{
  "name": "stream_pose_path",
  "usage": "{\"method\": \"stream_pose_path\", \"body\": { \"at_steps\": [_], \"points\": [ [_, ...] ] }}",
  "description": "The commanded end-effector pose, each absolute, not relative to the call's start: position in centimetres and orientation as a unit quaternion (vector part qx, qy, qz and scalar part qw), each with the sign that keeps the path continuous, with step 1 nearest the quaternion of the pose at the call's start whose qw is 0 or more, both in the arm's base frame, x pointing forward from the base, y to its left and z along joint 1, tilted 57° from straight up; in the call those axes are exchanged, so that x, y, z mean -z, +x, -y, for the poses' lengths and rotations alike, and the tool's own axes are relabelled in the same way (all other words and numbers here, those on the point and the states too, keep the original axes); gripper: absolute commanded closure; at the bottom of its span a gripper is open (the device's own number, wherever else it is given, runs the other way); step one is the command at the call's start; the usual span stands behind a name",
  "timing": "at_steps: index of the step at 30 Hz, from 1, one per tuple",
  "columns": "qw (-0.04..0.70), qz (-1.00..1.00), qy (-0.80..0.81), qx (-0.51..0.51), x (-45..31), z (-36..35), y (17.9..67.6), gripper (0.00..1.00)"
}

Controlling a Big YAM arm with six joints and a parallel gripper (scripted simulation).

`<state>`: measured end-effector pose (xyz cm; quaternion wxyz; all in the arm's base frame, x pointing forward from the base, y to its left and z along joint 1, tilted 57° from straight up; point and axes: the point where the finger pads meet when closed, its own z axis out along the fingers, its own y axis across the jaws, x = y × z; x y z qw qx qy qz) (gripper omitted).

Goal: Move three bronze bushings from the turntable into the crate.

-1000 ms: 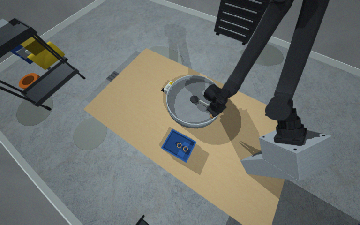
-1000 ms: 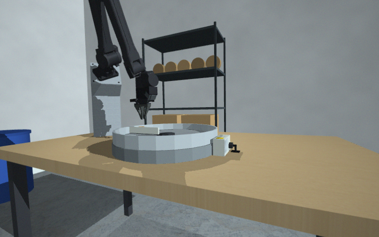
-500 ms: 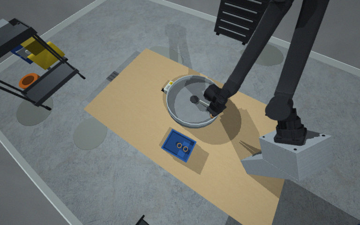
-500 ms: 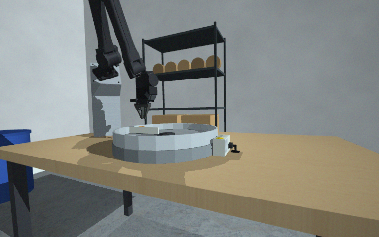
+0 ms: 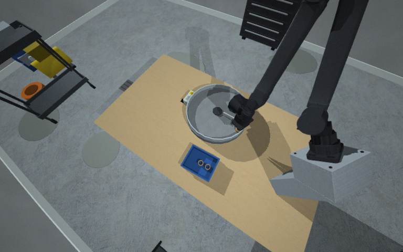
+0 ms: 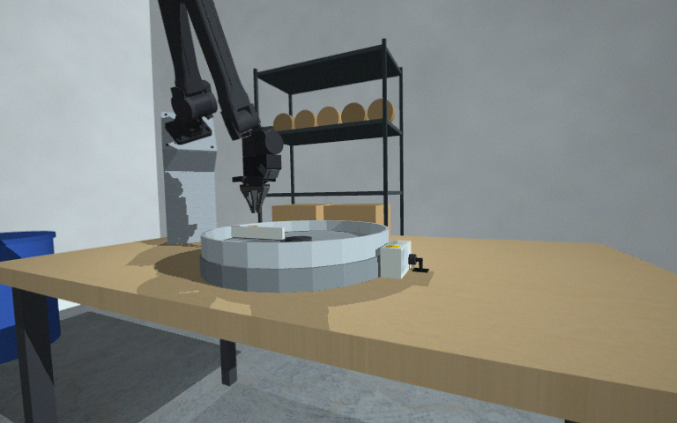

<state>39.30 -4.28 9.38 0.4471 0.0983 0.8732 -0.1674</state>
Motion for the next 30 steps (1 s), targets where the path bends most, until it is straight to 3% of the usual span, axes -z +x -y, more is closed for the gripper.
{"method": "stream_pose_path", "body": {
  "at_steps": [1,30],
  "points": [
    [0.447,-0.873,0.096,0.17,-9.7,4.5,39.2,0.88],
    [0.456,-0.87,0.091,0.165,-8.7,4.8,41.1,0.88]
  ]
}}
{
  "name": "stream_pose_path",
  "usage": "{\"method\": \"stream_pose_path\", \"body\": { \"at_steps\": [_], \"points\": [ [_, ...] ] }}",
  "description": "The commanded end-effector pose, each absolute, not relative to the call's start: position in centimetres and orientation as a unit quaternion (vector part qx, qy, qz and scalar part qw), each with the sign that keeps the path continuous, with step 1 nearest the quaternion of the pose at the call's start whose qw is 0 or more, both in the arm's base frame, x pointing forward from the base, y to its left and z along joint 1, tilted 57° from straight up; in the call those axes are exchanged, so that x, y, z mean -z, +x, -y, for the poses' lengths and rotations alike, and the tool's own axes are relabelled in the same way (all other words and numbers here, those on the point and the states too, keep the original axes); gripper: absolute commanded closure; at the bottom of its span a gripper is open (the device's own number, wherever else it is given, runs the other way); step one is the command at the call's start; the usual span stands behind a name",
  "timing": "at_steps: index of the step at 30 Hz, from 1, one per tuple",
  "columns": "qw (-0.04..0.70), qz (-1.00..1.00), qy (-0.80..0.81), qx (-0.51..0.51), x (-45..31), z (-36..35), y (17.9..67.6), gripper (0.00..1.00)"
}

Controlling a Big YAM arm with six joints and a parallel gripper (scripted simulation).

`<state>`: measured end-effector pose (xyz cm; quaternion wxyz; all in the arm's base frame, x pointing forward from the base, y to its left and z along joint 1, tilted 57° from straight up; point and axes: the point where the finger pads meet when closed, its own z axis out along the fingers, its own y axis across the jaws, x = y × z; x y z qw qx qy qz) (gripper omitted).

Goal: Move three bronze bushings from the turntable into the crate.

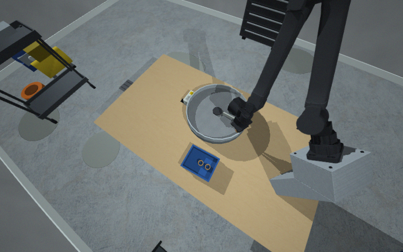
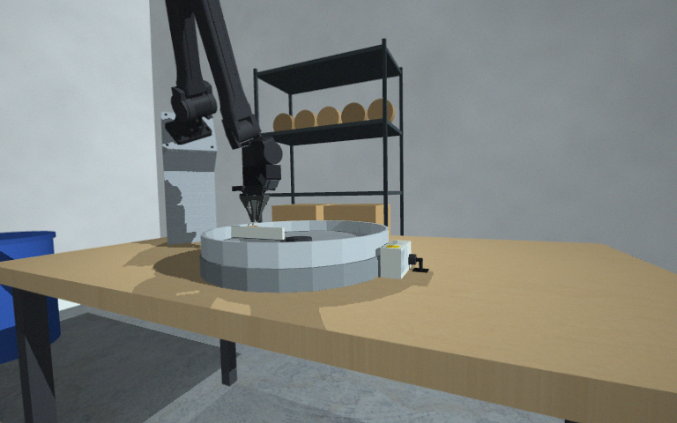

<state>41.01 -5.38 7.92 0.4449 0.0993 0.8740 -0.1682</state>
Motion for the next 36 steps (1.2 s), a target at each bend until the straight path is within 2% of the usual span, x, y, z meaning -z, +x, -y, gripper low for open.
{"method": "stream_pose_path", "body": {
  "at_steps": [1,36],
  "points": [
    [0.456,-0.87,0.091,0.165,-8.75,4.83,41.14,0.88],
    [0.453,-0.871,0.097,0.165,-8.73,4.87,41.07,0.88]
  ]
}}
